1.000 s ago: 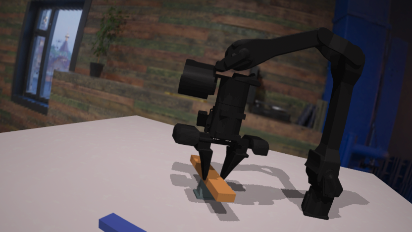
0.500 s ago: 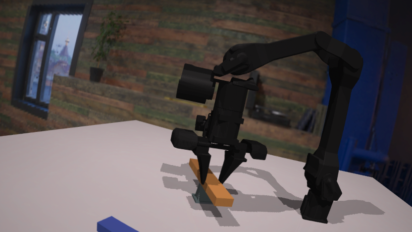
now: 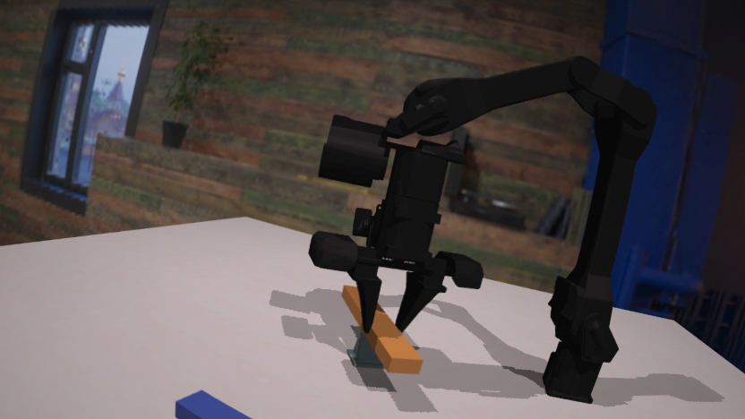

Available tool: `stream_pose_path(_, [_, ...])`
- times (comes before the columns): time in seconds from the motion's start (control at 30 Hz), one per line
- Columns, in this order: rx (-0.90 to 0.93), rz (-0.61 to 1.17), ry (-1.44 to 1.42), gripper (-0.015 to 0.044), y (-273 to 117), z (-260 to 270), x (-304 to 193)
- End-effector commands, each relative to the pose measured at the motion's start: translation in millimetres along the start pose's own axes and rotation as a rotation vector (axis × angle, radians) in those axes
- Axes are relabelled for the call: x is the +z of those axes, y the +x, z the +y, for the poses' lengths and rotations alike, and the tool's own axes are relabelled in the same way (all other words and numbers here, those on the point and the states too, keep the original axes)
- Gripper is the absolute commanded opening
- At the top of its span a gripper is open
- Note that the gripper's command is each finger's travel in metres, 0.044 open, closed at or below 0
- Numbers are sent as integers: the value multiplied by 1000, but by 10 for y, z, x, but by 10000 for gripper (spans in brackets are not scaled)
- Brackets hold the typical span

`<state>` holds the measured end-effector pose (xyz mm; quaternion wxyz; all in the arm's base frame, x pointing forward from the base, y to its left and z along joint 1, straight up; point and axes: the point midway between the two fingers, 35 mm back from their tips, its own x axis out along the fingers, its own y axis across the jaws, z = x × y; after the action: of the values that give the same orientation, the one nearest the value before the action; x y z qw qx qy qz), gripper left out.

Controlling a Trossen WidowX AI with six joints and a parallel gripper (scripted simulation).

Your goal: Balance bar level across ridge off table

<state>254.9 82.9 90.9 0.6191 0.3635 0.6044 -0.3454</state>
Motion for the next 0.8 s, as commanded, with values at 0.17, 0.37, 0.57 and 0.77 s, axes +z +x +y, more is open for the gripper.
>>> stream_pose_path(0.17, [-1,0,0,0,1,-1,0])
stream_pose_path(0.37, [-1,0,0,0,1,-1,0])
stream_pose_path(0.57, [-1,0,0,0,1,-1,0])
stream_pose_path(0.77, [-1,0,0,79,1,-1,0])
